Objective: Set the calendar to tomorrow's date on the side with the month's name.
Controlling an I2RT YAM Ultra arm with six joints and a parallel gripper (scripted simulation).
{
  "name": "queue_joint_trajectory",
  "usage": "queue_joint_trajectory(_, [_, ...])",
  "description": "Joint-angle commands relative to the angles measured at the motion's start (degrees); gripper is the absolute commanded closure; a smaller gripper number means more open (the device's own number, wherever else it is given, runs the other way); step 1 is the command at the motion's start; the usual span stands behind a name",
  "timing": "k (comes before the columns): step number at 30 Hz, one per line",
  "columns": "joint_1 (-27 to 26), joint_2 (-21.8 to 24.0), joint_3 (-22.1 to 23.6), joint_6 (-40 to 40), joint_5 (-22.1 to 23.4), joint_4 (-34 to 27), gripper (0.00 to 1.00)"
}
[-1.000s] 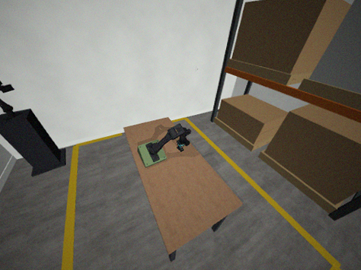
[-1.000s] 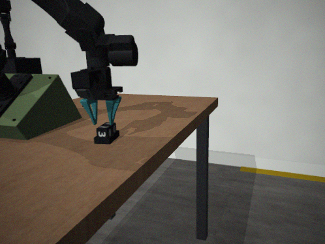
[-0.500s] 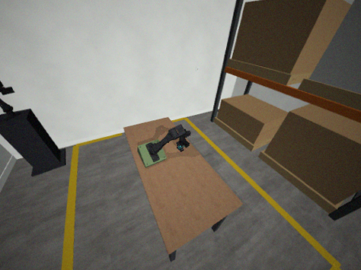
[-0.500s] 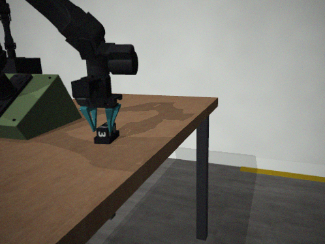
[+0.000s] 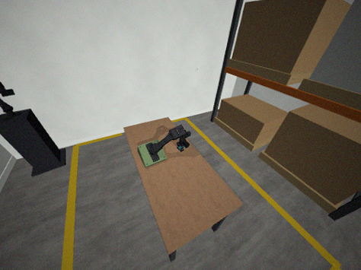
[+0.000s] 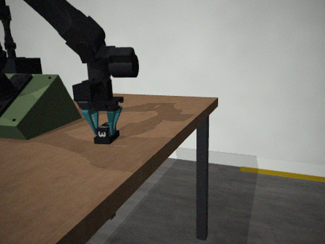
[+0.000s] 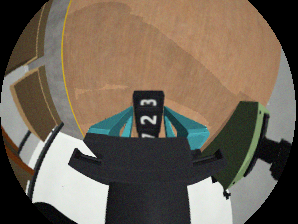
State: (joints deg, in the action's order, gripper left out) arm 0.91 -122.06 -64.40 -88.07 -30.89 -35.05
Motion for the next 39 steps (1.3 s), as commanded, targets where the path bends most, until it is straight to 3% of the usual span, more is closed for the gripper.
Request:
queue_joint_trajectory(1, [0.2,0.3,-0.1,0.0,-0.3,0.1,0.53])
queue_joint_trajectory(32, [0.2,0.3,-0.1,0.0,-0.3,0.1,0.53])
queue_joint_trajectory(33, [0.2,0.3,-0.1,0.0,-0.3,0.1,0.73])
queue_joint_trajectory(39, [0.2,0.3,-0.1,0.0,-0.3,0.1,0.73])
